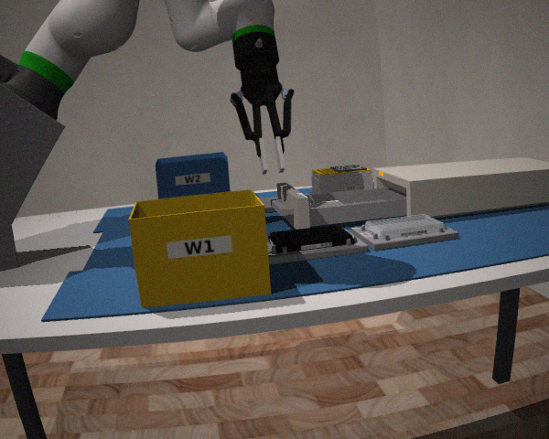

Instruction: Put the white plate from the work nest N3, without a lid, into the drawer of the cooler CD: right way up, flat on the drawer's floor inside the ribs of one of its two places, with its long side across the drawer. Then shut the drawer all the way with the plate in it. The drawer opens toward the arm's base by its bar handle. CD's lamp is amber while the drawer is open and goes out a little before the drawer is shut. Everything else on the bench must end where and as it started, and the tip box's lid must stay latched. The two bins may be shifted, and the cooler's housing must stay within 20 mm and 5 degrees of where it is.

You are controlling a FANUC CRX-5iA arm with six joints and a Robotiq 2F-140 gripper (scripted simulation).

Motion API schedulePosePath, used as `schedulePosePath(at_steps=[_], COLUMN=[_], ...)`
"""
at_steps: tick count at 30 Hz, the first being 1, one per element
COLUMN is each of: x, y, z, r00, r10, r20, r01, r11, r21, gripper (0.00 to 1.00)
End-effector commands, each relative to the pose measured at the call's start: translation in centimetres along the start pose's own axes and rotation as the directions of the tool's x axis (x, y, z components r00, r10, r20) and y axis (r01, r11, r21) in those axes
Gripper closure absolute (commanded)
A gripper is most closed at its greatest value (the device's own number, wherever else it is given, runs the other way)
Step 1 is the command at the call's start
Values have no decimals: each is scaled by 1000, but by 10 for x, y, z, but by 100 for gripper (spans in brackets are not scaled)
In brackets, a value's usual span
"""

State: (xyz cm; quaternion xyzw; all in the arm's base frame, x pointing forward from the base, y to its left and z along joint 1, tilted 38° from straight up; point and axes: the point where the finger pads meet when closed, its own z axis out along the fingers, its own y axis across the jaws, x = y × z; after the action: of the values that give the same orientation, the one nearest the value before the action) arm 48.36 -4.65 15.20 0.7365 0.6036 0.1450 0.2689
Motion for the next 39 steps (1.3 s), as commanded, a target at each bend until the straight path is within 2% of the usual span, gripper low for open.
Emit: schedulePosePath(at_steps=[1, 9, 17, 39], x=[1, 4, 4, 15], y=[-9, -37, -37, -37], z=[2, 8, 8, 32], r00=[1000, 1000, 1000, 1000], r10=[1, 1, 1, 1], r20=[1, 1, 1, 1], r01=[-1, -1, -1, -1], r11=[1000, 1000, 1000, 1000], r21=[-2, -2, -2, -2], gripper=[100, 100, 100, 100])
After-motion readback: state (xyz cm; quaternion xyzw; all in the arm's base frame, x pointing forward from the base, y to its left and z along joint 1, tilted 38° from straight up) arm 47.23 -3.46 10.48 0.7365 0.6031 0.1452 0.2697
